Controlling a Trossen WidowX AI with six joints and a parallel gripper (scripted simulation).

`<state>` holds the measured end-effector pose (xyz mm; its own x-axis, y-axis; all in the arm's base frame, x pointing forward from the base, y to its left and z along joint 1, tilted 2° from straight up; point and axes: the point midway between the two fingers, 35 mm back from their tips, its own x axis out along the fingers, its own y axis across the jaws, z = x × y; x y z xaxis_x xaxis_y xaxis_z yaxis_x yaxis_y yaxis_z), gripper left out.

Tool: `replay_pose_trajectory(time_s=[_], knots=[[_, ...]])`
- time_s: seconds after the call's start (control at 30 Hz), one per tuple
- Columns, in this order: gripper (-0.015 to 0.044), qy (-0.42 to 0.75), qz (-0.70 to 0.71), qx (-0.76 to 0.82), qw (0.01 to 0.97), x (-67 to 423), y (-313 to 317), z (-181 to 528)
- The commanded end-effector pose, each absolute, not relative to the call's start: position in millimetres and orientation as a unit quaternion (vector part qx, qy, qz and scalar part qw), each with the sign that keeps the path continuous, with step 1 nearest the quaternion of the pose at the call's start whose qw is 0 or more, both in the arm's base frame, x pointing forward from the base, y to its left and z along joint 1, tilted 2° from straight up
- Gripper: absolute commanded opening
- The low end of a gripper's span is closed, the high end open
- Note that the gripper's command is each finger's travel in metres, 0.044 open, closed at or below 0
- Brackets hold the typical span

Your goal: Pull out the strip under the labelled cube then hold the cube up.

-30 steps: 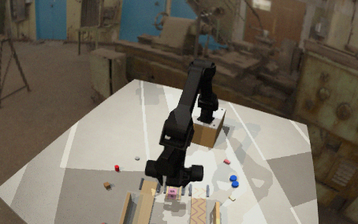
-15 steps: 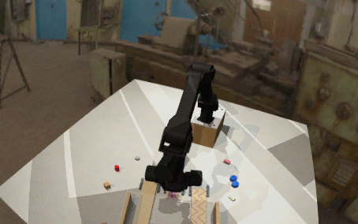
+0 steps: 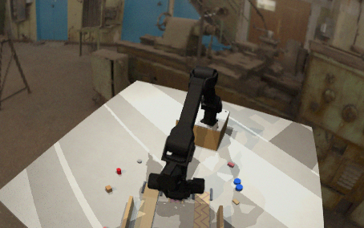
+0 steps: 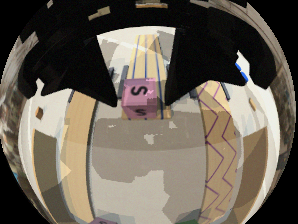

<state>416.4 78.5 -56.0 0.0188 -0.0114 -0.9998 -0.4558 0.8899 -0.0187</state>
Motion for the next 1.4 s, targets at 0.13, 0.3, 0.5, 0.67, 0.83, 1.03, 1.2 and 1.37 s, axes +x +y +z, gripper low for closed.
replay_pose_trajectory(time_s=[0.13,0.3,0.5,0.67,0.83,1.03,1.2,1.37], knots=[[0.0198,0.683,0.16,-0.171,0.692,415.7,78.4,-59.4],[0.0125,0.683,0.16,-0.171,0.692,415.7,78.4,-59.4],[0.0046,0.683,0.16,-0.171,0.692,415.7,78.4,-59.4],[0.0,0.683,0.16,-0.171,0.692,404.4,76.3,-49.7],[0.0,0.684,0.16,-0.17,0.691,387.0,73.2,-37.0],[0.0,0.685,0.159,-0.169,0.691,364.9,69.2,-23.6],[0.0,0.685,0.159,-0.169,0.69,355.4,67.4,-18.7],[0.0,0.686,0.159,-0.169,0.69,343.8,65.2,-18.6]])
